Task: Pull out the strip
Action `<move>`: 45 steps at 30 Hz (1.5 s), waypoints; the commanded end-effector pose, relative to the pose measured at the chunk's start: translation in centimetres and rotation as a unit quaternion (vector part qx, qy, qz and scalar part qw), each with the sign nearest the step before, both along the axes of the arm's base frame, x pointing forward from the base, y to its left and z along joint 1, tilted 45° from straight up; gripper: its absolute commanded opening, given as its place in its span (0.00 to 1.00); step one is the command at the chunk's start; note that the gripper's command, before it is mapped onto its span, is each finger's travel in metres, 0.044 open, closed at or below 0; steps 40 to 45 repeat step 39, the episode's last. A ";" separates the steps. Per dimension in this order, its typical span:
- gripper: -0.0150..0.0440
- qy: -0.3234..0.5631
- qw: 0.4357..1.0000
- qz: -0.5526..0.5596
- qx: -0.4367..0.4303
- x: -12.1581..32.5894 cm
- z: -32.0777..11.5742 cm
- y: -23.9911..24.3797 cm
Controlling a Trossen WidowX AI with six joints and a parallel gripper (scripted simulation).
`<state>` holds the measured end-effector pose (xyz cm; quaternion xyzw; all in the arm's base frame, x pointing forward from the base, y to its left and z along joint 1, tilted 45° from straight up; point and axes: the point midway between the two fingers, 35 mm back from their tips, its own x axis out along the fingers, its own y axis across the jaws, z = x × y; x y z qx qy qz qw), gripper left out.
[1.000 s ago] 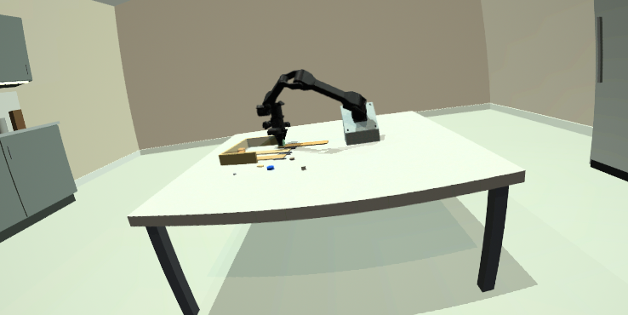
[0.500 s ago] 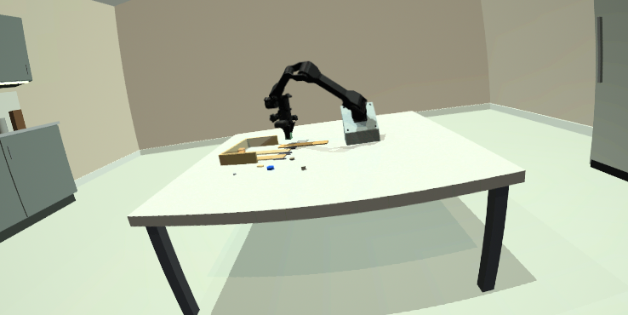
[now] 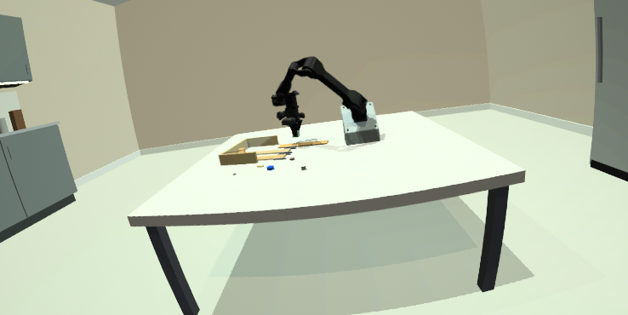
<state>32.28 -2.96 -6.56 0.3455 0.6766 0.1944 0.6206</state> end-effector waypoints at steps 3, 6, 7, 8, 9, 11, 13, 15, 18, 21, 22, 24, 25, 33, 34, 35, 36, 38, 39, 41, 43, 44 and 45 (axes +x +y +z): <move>0.25 -0.005 1.000 0.001 -0.004 -2.0 0.4 0.2; 0.25 -0.005 1.000 0.001 -0.004 -2.5 0.5 0.3; 0.25 -0.005 1.000 0.001 -0.004 -2.5 0.6 0.2; 0.25 -0.005 1.000 0.001 -0.004 -2.5 0.8 -0.1; 0.25 -0.005 1.000 0.001 -0.004 -2.5 1.2 -0.5; 0.25 -0.004 1.000 0.001 -0.005 -2.5 2.3 -1.5; 0.25 -0.004 1.000 0.001 -0.005 -2.5 3.0 -2.2; 0.25 -0.004 1.000 0.001 -0.005 -2.5 3.0 -2.3; 0.25 -0.004 1.000 0.001 -0.005 -2.5 3.0 -2.3; 0.25 -0.004 1.000 0.001 -0.005 -2.5 3.0 -2.3; 0.25 -0.004 1.000 0.001 -0.005 -2.5 3.0 -2.3; 0.25 -0.004 1.000 0.001 -0.005 -2.5 3.0 -2.3; 0.25 -0.004 1.000 0.001 -0.005 -2.5 3.0 -2.3; 0.25 -0.004 1.000 0.001 -0.005 -2.5 3.0 -2.3; 0.25 -0.004 1.000 0.001 -0.005 -2.5 3.0 -2.3; 0.25 -0.004 1.000 0.001 -0.005 -2.5 3.0 -2.3; 0.25 -0.004 1.000 0.001 -0.005 -2.5 3.0 -2.3; 0.25 -0.004 1.000 0.001 -0.005 -2.5 3.0 -2.3; 0.25 -0.004 1.000 0.001 -0.005 -2.5 3.0 -2.3; 0.25 -0.004 1.000 0.001 -0.005 -2.5 3.0 -2.3; 0.25 -0.004 1.000 0.001 -0.005 -2.5 3.0 -2.3; 0.25 -0.004 1.000 0.001 -0.005 -2.5 3.0 -2.3; 0.25 -0.004 1.000 0.001 -0.005 -2.5 3.0 -2.3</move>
